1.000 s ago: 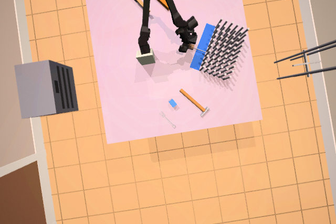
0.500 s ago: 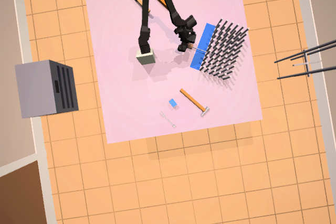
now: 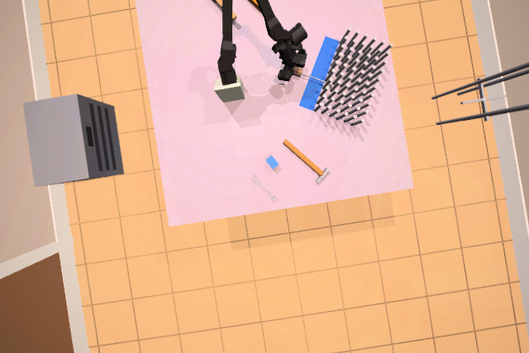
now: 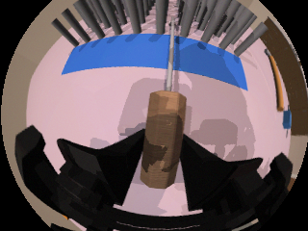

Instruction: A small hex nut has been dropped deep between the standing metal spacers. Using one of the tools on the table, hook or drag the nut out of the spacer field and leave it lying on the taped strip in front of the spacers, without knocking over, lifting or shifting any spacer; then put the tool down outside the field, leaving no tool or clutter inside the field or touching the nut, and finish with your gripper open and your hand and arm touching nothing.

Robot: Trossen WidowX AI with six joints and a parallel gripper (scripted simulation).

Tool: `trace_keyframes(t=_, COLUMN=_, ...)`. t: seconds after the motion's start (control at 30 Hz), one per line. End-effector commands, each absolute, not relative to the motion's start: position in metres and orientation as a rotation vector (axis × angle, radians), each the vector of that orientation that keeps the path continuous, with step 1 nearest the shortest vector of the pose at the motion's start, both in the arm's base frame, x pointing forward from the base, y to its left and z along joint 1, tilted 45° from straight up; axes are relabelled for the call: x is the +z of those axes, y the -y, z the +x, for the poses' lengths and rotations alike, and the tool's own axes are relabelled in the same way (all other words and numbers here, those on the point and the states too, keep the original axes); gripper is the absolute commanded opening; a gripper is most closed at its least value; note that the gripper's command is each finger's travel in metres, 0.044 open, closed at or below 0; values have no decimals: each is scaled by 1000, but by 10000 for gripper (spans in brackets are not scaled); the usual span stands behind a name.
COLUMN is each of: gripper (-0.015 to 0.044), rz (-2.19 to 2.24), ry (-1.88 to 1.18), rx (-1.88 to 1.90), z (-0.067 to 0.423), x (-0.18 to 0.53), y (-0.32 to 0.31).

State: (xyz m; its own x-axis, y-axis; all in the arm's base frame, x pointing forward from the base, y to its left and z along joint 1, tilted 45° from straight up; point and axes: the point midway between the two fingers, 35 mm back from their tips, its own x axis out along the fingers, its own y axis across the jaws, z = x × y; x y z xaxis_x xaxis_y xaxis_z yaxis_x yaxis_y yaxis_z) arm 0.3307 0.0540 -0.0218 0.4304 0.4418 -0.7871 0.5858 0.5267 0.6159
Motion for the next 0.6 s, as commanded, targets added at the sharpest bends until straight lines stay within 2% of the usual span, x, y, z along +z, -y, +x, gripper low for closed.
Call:
trace_keyframes(t=0.0, gripper=0, rz=1080, ry=-1183, rx=-119, z=328, x=-21, y=-55)
trace_keyframes(t=0.57, gripper=0, rz=1081, ry=-1183, rx=-119, z=320, x=-17, y=-60)
